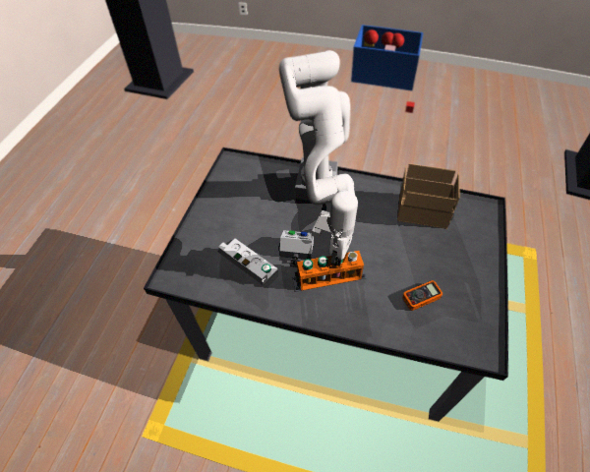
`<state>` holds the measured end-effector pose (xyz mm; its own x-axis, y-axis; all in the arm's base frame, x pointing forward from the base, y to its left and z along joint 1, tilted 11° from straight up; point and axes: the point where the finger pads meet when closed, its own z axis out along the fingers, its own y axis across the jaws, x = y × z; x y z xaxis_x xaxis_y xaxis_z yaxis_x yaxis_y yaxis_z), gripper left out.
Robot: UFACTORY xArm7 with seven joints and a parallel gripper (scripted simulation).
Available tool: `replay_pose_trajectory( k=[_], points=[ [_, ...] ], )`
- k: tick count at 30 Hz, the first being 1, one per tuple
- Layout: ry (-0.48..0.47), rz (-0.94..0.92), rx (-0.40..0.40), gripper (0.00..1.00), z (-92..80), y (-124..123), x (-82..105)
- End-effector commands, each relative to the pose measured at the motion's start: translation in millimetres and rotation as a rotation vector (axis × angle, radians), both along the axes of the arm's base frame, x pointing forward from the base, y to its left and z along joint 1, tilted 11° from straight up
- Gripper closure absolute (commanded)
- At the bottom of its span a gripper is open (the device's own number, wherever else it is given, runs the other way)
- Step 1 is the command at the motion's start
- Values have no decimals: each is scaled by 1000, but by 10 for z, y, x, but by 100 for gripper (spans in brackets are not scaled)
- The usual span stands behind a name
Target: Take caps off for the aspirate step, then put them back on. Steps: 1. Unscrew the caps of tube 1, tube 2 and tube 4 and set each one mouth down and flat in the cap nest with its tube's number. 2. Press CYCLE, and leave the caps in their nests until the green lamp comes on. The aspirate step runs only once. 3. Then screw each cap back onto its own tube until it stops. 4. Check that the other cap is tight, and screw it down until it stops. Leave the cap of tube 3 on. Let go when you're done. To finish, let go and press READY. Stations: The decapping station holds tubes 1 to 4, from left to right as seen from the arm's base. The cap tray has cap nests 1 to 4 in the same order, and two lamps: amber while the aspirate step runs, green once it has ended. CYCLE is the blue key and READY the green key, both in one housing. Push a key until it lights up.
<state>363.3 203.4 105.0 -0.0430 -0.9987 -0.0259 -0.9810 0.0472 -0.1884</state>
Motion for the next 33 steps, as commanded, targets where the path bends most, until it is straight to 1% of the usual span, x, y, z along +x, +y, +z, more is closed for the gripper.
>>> replay_pose_trajectory(
  k=[1,3,5,12,20,22,23,28,33],
  points=[
    [-1,264,-37,100,12,2,10],
    [-4,360,-55,100,12,2,10],
    [-4,360,-55,100,12,2,10],
    [-12,705,-121,100,15,2,10],
    [-22,1055,-192,100,17,2,10],
    [-22,1055,-192,100,17,2,10],
    [-23,1125,-202,100,16,2,9],
    [-29,1364,-248,100,18,2,9],
    [-29,1364,-248,100,18,2,9]
  ],
)
